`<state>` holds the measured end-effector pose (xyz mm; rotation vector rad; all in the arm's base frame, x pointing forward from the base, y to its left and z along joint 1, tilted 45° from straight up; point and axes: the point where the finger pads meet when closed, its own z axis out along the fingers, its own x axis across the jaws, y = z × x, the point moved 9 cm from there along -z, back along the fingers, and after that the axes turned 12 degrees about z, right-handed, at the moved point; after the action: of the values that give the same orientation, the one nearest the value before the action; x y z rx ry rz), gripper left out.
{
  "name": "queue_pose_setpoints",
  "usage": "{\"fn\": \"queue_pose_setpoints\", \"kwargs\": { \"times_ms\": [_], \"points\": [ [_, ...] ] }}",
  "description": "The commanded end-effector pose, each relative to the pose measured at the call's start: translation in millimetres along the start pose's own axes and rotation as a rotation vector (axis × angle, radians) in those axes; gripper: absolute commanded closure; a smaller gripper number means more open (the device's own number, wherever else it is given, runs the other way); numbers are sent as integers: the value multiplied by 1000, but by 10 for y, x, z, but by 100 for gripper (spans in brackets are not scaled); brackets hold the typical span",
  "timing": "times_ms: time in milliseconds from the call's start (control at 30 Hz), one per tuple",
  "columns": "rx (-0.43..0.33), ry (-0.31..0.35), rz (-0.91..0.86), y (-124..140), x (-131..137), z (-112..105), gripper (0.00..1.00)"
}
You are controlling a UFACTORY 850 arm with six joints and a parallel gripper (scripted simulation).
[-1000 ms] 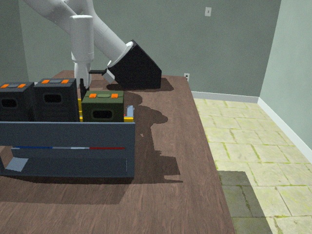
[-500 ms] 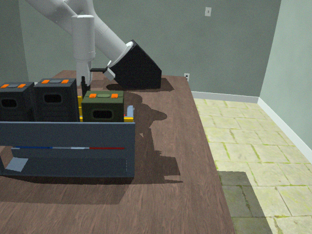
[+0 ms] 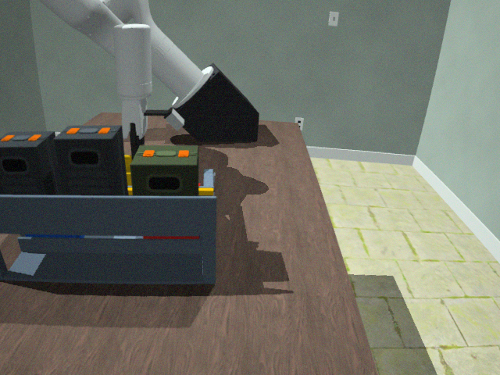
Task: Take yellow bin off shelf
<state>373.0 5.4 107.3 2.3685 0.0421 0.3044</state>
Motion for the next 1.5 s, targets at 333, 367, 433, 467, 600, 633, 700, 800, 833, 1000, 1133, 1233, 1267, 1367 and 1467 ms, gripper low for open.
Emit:
{"fn": "queue_pose_setpoints", "kwargs": {
  "times_ms": [333,367,433,467,600,633,700,800,833,1000,1133,1233,1267,1367,1467],
  "points": [
    [0,1,0,1,-7,-3,100],
    [0,1,0,1,-7,-3,100],
    [0,1,0,1,-7,-3,100],
    [0,1,0,1,-7,-3,100],
    [0,1,0,1,-7,45,100],
    [0,1,0,1,-7,61,100],
    [0,1,0,1,-7,77,100],
    [0,1,0,1,-7,77,100],
    [0,1,0,1,-7,77,100],
    [0,1,0,1,-7,77,100],
    [0,1,0,1,-7,108,100],
    [0,1,0,1,-7,156,100],
    [0,1,0,1,-7,156,100],
    [0,1,0,1,-7,156,100],
    [0,1,0,1,-7,156,100]
  ]
}}
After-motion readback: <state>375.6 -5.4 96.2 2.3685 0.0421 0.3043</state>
